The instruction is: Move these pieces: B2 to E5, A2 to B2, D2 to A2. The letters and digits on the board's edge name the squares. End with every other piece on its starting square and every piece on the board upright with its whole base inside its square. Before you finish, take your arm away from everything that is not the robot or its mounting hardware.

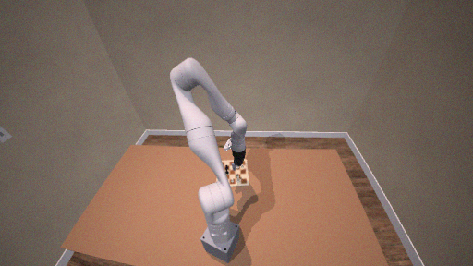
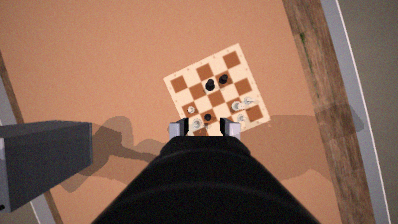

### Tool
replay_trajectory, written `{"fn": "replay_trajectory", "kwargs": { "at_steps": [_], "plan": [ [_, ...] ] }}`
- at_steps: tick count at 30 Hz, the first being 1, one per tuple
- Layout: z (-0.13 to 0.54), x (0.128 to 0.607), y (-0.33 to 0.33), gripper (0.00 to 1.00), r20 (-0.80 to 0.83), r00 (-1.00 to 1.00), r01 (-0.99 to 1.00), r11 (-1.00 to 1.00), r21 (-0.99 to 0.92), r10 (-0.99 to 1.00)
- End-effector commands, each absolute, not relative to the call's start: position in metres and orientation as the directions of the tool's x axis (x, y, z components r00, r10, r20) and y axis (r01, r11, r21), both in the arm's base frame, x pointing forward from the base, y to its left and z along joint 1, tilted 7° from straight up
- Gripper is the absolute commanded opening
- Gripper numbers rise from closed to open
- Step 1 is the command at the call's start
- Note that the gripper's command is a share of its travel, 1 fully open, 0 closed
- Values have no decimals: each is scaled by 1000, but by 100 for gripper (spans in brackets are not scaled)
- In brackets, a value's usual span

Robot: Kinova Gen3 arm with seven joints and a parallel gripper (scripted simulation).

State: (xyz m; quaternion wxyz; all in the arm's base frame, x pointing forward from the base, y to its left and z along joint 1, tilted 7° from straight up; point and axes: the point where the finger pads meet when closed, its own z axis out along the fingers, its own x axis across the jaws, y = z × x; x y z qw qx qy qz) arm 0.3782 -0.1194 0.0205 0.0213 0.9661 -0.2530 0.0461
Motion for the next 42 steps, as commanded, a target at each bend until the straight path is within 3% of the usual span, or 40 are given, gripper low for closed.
{"fn": "replay_trajectory", "kwargs": {
  "at_steps": [1,14,24,42],
  "plan": [
    [18,378,-122,100,99,897,-435,-900,23,-431],
    [4,377,-121,100,72,997,1,-998,64,5],
    [-6,381,-123,100,49,917,390,-916,90,395],
    [-13,388,-126,100,31,747,658,-745,110,664]
  ]
}}
